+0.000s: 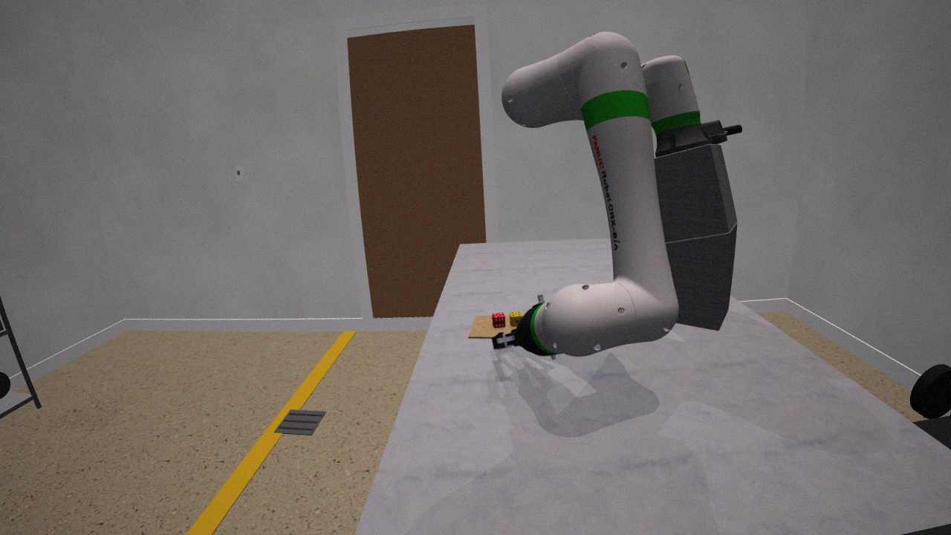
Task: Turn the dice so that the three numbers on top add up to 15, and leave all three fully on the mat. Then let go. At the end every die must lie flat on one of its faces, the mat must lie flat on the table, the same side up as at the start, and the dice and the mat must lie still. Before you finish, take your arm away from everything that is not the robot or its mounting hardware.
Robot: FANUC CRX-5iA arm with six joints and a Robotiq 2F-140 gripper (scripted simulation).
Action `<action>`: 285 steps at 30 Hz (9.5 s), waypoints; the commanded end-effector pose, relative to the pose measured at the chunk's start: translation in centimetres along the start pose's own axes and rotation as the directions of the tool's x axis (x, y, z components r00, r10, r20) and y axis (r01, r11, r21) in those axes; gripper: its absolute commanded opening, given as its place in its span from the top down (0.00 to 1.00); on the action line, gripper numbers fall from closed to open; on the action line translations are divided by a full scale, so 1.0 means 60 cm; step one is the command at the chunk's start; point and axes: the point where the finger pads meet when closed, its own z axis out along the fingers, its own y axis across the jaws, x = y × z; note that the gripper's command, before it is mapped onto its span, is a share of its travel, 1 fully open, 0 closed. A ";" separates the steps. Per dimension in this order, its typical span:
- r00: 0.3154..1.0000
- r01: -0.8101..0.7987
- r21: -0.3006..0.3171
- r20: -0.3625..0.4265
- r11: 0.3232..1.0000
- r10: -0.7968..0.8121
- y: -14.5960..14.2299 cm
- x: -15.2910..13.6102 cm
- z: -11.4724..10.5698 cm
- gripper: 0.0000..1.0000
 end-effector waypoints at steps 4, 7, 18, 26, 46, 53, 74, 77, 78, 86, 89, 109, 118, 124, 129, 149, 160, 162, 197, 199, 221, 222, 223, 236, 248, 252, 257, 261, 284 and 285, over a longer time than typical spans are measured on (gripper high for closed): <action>1.000 0.000 0.000 0.000 1.000 0.000 0.000 0.000 0.000 0.77; 1.000 0.000 0.000 0.000 1.000 0.000 0.000 0.000 0.000 0.74; 1.000 0.000 0.000 0.000 1.000 0.000 0.000 0.000 0.000 0.72; 1.000 0.000 0.000 0.000 1.000 0.000 0.000 0.000 0.000 0.72; 1.000 0.000 0.000 0.000 1.000 0.000 0.000 0.000 0.000 0.72; 1.000 0.000 0.000 0.000 1.000 0.000 0.000 0.000 0.000 0.72; 1.000 0.000 0.000 0.000 1.000 0.000 0.000 0.000 -0.078 0.72; 1.000 0.000 0.000 0.000 1.000 0.000 0.000 0.000 -0.083 0.72; 1.000 0.000 0.000 0.000 1.000 0.000 0.000 0.000 -0.083 0.72; 1.000 0.000 0.000 0.000 1.000 0.000 0.000 -0.006 -0.086 0.72; 1.000 0.000 0.000 0.000 1.000 0.000 0.000 -0.018 -0.093 0.72; 1.000 0.000 0.000 -0.004 1.000 0.000 0.000 -0.089 -0.130 0.72; 0.976 0.000 0.002 -0.219 1.000 0.001 -0.002 -0.107 -0.118 0.72; 0.917 0.000 0.000 -0.398 1.000 0.000 -0.002 -0.126 -0.108 0.72; 0.848 -0.001 -0.001 -0.529 1.000 0.001 -0.001 -0.141 -0.100 0.72; 0.495 0.002 0.001 -0.869 1.000 0.000 -0.002 -0.190 -0.068 0.72; 0.469 -0.001 0.000 -0.883 1.000 0.000 -0.002 -0.192 -0.067 0.00; 0.469 -0.001 0.000 -0.883 1.000 0.000 -0.002 -0.192 -0.067 0.00; 0.203 0.425 -0.798 -0.377 0.428 -0.904 0.001 -0.157 -0.064 0.00; 0.186 0.432 -0.812 -0.345 0.392 -0.920 0.001 -0.156 -0.064 0.00; -0.028 0.469 -0.881 0.054 -0.060 -0.998 0.000 -0.141 -0.063 0.72; -0.028 0.469 -0.881 0.054 -0.060 -0.998 0.000 -0.141 -0.063 0.72; -0.028 0.469 -0.881 0.054 -0.060 -0.998 0.000 -0.141 -0.063 0.72; -0.028 0.469 -0.881 0.054 -0.060 -0.998 0.000 -0.141 -0.063 0.72; -0.028 0.469 -0.881 0.054 -0.060 -0.998 0.000 -0.141 -0.063 0.72; -0.028 0.469 -0.881 0.054 -0.060 -0.998 0.000 -0.141 -0.063 0.72; -0.028 0.469 -0.881 0.054 -0.060 -0.998 0.000 -0.140 -0.063 0.72; -0.028 0.469 -0.881 0.054 -0.060 -0.998 0.000 -0.137 -0.061 0.72; -0.028 0.469 -0.881 0.053 -0.060 -0.998 0.001 -0.100 -0.041 0.72; -0.028 0.469 -0.881 0.053 -0.060 -0.998 0.001 -0.100 -0.041 0.72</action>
